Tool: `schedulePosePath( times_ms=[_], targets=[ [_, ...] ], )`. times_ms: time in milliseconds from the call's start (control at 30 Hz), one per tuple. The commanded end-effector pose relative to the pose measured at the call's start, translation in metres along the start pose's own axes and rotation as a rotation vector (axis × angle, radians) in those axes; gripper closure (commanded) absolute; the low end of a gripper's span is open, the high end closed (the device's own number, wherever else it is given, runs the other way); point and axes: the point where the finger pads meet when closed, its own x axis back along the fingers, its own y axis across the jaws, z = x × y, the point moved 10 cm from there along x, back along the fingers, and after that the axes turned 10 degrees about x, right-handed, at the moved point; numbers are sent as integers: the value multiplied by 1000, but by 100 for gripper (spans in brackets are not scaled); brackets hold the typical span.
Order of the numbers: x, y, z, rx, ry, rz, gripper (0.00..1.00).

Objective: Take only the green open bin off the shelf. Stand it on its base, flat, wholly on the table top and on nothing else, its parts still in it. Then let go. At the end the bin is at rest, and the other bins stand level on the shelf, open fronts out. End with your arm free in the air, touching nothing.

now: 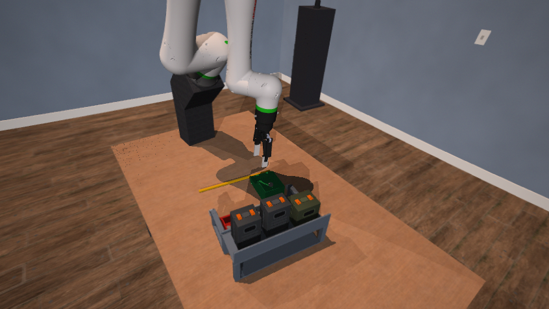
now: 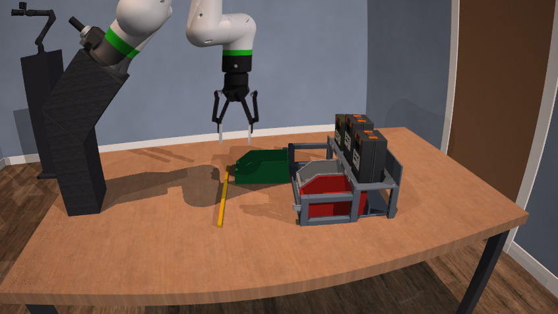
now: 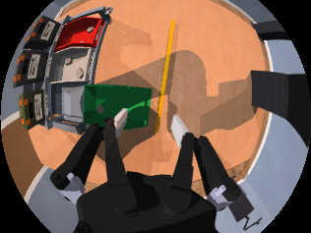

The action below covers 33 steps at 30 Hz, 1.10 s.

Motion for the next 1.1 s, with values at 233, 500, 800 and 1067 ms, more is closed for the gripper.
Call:
schedulePosePath(
  times_ms=[233, 500, 800, 1067],
  targets=[
    [-1, 3, 3, 0, -24, 32, 43],
    [-1, 6, 4, 0, -39, 54, 43],
    [-1, 3, 3, 0, -24, 32, 43],
    [-1, 6, 4, 0, -39, 54, 43]
  ],
)
